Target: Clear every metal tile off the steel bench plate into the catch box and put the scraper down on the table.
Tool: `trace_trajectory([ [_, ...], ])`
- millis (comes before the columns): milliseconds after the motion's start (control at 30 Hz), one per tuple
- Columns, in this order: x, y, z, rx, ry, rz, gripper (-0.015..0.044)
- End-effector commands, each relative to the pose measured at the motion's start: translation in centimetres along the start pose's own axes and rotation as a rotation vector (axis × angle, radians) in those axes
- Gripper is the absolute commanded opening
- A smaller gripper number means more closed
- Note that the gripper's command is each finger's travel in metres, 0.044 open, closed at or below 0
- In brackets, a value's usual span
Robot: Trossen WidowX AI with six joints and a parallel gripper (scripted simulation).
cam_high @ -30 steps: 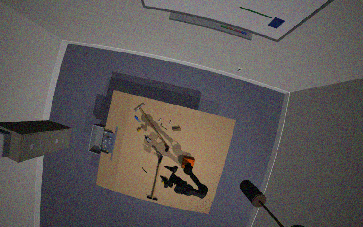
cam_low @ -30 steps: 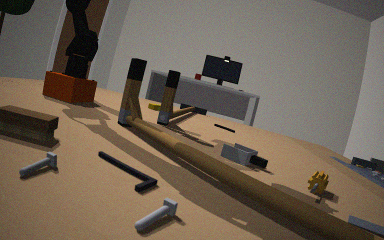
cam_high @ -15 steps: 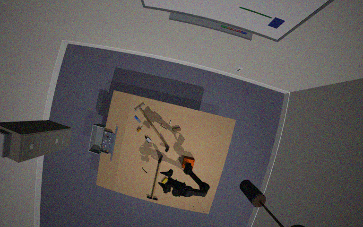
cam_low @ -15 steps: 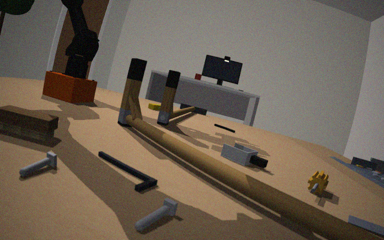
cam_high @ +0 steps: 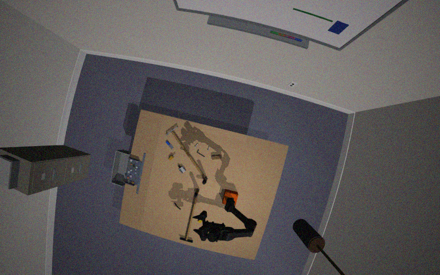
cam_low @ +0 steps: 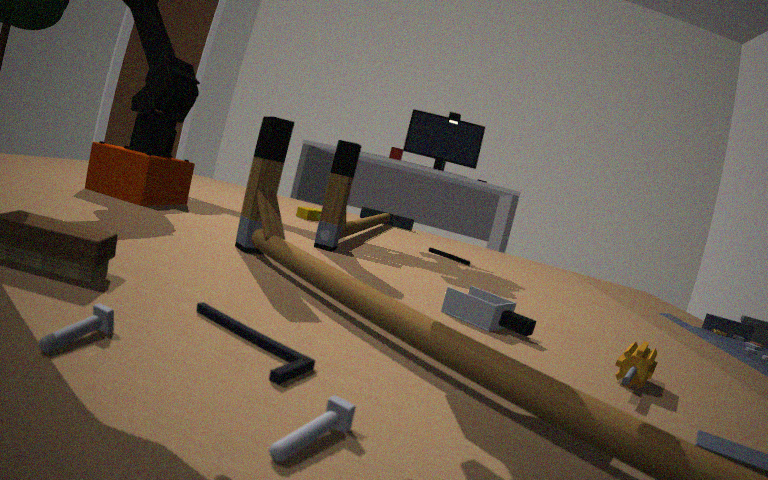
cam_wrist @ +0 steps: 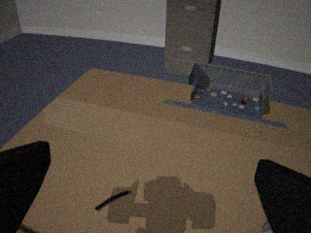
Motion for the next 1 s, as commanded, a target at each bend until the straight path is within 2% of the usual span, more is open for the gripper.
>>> trace_trajectory([
  [0,-0.6,0.8,0.2,-0.078,-0.005,-0.021,0.044],
  [967,-3.2,6.3,0.5,-0.559,-0.029,-0.133,0.044],
])
Point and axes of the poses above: the point midway between the two fingers, 35 mm back from their tips, its own z axis out along the fingers, its own y axis across the jaws, x = y × z, the point moved 10 cm from there along -z, back along the fingers, and after that the axes turned 12 degrees about -z, right-handed, at the moved point
